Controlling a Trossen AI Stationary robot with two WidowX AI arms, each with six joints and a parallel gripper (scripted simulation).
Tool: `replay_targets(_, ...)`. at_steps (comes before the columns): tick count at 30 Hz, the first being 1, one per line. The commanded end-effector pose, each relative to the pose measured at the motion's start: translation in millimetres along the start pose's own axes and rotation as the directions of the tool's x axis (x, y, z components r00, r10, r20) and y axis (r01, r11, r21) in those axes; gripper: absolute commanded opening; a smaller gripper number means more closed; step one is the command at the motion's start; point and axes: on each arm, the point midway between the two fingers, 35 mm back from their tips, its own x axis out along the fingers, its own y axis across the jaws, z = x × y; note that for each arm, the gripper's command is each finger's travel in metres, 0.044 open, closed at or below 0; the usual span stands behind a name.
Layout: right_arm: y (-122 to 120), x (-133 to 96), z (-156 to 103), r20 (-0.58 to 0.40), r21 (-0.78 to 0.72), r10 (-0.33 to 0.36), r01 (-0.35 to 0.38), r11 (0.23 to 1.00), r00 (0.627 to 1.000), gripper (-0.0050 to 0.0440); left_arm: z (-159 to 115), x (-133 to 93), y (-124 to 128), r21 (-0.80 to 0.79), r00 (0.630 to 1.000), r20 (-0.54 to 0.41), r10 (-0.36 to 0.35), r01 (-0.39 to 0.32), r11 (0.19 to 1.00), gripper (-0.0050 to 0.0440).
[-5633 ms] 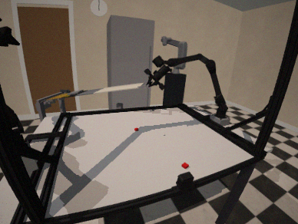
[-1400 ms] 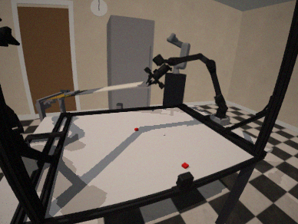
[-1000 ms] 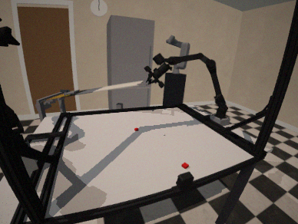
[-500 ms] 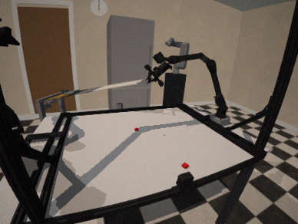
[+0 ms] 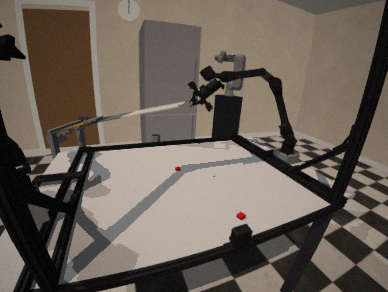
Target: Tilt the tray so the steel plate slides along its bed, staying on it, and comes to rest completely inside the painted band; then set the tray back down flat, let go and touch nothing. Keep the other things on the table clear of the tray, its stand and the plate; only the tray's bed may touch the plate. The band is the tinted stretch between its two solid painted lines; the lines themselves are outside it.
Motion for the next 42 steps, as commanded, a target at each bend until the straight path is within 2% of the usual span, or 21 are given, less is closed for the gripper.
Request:
replay_targets(1, 19.0, -11.8, 0.6, 0.006, -0.001, 0.073, -0.073, 0.997, 0.997, 0.0, 0.2, 0.2, -0.4, 0.0, 1.0, 0.002, -0.002, 0.002, 1.0, 0.044)
replay_targets(42, 20.0, -12.3, 0.6, 0.005, -0.001, 0.093, -0.093, 0.996, 0.996, 0.0, 0.2, 0.2, -0.4, 0.0, 1.0, 0.002, -0.002, 0.002, 1.0, 0.044)
